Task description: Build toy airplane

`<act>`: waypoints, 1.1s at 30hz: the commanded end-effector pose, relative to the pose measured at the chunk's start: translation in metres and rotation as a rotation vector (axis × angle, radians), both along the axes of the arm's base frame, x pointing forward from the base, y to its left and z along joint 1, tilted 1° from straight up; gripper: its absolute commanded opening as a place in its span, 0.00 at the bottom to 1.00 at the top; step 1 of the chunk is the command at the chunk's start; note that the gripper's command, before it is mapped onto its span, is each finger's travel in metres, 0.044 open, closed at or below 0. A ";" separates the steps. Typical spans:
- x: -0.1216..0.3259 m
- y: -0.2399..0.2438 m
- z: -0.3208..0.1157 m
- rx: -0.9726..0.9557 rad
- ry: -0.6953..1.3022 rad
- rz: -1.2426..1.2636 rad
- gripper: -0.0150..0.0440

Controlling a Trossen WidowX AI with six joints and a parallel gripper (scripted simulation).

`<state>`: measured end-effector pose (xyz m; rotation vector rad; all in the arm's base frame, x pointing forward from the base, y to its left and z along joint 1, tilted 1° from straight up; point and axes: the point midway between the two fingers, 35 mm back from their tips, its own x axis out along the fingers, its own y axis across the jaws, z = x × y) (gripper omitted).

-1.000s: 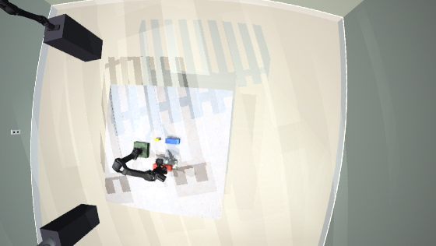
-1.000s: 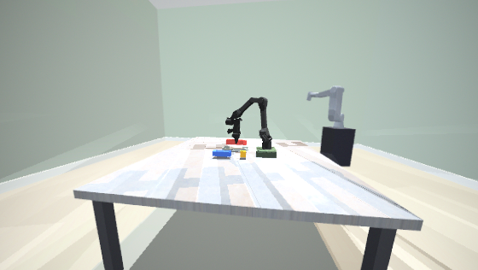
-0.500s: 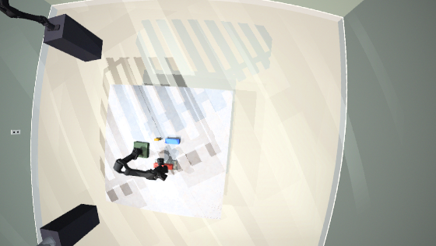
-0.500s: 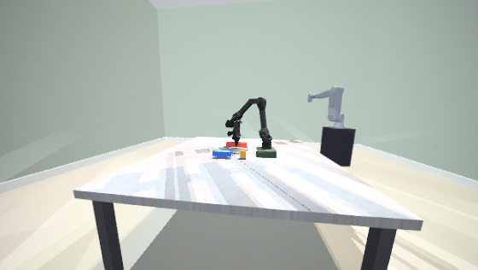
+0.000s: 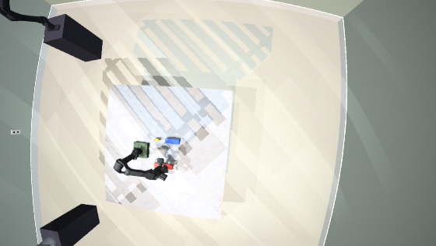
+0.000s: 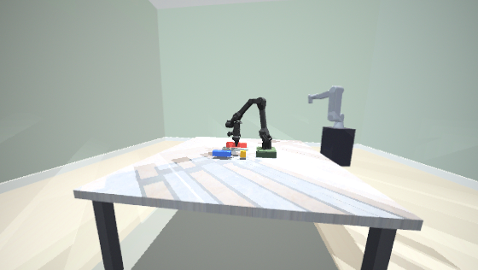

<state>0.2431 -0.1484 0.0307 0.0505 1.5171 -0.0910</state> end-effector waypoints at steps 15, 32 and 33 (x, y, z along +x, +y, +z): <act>0.000 0.000 0.000 0.000 -0.001 0.000 1.00; 0.000 -0.001 0.075 0.003 -0.008 -0.015 1.00; -0.001 0.000 0.086 0.004 -0.005 -0.010 1.00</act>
